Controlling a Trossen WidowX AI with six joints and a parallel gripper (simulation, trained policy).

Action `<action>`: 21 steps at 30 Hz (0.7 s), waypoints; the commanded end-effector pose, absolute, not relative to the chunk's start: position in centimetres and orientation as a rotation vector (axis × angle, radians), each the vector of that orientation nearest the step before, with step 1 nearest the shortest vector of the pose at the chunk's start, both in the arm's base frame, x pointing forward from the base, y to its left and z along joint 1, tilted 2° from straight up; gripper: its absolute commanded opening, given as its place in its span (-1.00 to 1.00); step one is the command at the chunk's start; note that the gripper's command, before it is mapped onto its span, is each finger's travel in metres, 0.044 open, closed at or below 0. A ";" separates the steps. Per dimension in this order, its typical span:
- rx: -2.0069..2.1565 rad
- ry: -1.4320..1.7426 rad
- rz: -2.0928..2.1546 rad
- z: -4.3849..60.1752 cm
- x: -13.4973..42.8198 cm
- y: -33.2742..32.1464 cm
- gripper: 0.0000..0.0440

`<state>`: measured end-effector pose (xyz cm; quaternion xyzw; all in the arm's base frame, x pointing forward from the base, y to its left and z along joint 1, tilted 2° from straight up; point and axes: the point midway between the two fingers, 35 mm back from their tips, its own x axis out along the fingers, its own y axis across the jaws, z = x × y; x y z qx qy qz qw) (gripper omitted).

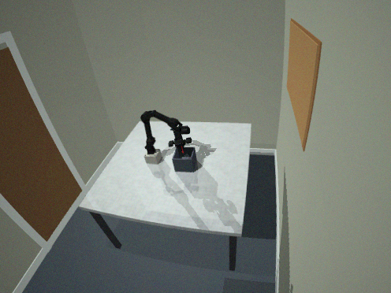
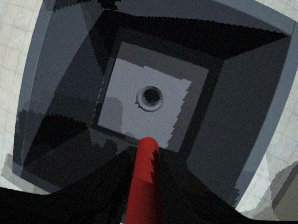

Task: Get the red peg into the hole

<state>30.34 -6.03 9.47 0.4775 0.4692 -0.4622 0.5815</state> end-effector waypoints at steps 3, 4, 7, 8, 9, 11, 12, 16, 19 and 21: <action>1.121 1.120 -1.079 7.8 30.7 -6.6 -1.00; 1.122 1.121 -1.078 7.6 30.8 -6.8 -1.00; 1.124 1.124 -1.074 7.1 31.1 -7.2 -1.00; 1.123 1.125 -1.073 6.9 31.1 -7.3 -1.00; 1.123 1.127 -1.071 6.7 31.2 -7.4 -1.00; 1.123 1.130 -1.069 6.3 31.3 -7.7 -1.00; 1.122 1.133 -1.067 6.1 31.3 -7.8 -1.00; 1.116 1.148 -1.060 5.1 31.5 -8.0 -1.00; 1.108 1.159 -1.053 4.4 31.6 -8.1 -1.00; 1.100 1.165 -1.050 3.9 31.7 -8.2 -1.00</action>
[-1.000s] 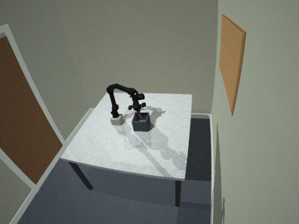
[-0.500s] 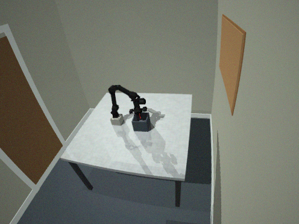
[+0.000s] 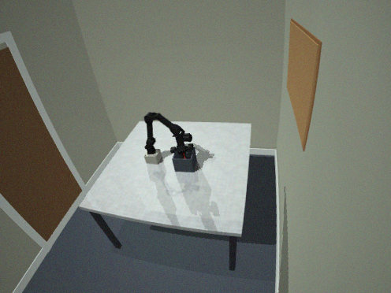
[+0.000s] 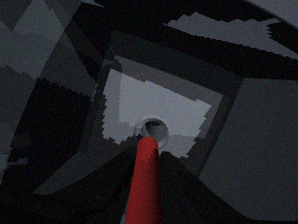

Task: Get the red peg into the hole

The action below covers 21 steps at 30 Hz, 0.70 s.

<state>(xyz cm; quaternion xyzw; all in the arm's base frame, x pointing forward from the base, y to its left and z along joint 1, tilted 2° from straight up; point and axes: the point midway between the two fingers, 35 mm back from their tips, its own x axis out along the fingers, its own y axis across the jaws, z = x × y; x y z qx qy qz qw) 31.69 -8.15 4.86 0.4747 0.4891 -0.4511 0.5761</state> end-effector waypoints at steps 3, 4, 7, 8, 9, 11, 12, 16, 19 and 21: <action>1.086 1.174 -1.048 3.4 31.8 -8.4 -1.00; 1.081 1.177 -1.049 3.2 31.9 -8.4 -0.98; 1.067 1.190 -1.050 2.8 32.0 -8.6 -0.79; 1.063 1.195 -1.050 2.7 32.0 -8.6 -0.71; 1.059 1.201 -1.050 2.6 32.0 -8.6 -0.62; 1.054 1.212 -1.048 2.4 32.1 -8.6 -0.49; 1.057 1.220 -1.044 2.4 32.1 -8.5 -0.48; 1.095 1.250 -1.022 2.7 32.3 -8.2 -0.33; 1.130 1.264 -1.000 3.4 32.7 -8.3 -0.24; 1.154 1.277 -0.987 3.8 32.8 -8.4 -0.24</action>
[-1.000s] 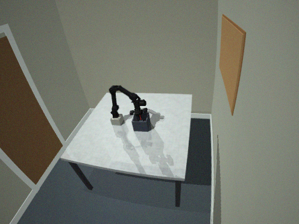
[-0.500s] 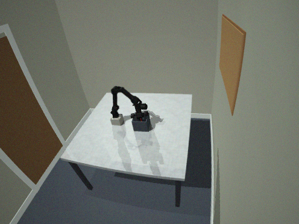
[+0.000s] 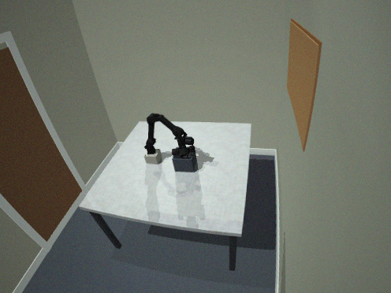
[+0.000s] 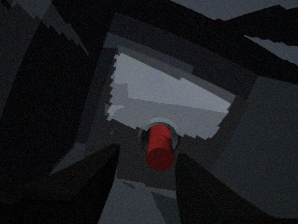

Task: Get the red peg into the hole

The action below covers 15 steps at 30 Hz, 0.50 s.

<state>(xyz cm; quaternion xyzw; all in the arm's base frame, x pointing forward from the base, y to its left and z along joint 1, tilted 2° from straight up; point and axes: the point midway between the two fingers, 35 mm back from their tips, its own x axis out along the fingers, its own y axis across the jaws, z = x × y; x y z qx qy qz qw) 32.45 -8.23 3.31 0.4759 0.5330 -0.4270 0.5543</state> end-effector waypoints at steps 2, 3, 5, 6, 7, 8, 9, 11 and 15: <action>1.176 1.290 -0.975 4.0 32.8 -8.4 -0.21; 1.185 1.297 -0.969 4.2 32.8 -8.4 -0.19; 1.202 1.310 -0.956 4.5 32.9 -8.4 -0.17; 1.210 1.315 -0.951 4.7 32.9 -8.5 -0.14; 1.217 1.320 -0.945 4.8 32.9 -8.5 -0.13; 1.224 1.323 -0.939 5.0 33.0 -8.5 -0.13; 1.232 1.327 -0.933 5.2 33.0 -8.6 -0.09; 1.246 1.331 -0.921 5.6 33.1 -8.7 -0.09; 1.272 1.334 -0.899 6.3 33.3 -9.0 -0.02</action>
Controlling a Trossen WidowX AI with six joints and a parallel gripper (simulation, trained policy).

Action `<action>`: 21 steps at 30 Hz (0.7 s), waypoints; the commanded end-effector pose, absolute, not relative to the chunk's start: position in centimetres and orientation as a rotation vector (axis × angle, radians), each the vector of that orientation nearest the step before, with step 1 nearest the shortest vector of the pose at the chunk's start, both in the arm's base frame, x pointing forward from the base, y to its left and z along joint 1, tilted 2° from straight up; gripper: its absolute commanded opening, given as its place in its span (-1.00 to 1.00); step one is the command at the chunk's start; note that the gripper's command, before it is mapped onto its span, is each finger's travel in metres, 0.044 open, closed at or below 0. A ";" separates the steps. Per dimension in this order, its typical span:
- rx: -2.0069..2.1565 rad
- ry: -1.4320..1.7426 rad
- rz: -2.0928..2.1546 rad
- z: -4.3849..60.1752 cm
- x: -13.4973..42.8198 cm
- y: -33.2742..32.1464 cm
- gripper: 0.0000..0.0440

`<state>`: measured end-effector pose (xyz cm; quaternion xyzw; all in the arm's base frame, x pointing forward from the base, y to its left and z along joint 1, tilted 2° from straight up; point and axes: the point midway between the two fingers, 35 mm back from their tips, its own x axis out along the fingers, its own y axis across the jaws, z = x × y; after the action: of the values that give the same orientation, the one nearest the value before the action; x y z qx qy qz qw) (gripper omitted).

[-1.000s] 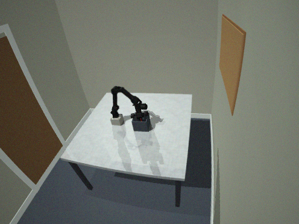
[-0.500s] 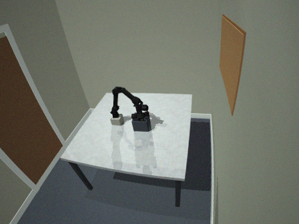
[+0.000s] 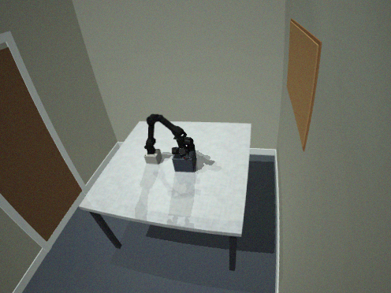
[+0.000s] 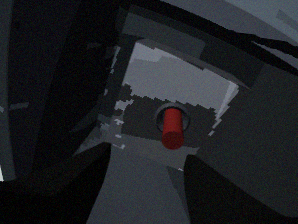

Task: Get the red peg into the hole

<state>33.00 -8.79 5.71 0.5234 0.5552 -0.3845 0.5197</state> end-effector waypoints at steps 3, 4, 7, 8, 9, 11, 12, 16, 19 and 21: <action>1.289 1.332 -0.884 6.9 33.5 -9.2 0.01; 1.295 1.330 -0.879 7.0 33.5 -9.3 0.03; 1.310 1.322 -0.864 7.6 33.7 -9.7 0.06; 1.315 1.318 -0.859 7.8 33.8 -9.8 0.07; 1.319 1.314 -0.854 8.0 33.9 -9.9 0.09; 1.327 1.306 -0.844 8.4 34.1 -10.1 0.11; 1.331 1.301 -0.839 8.6 34.2 -10.3 0.12; 1.345 1.280 -0.818 9.5 34.5 -10.8 0.14; 1.353 1.262 -0.801 10.1 34.8 -11.2 0.07; 1.356 1.249 -0.787 10.6 35.0 -11.5 -0.08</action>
<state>34.63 -11.10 9.54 0.5660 0.5337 -0.3416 0.5273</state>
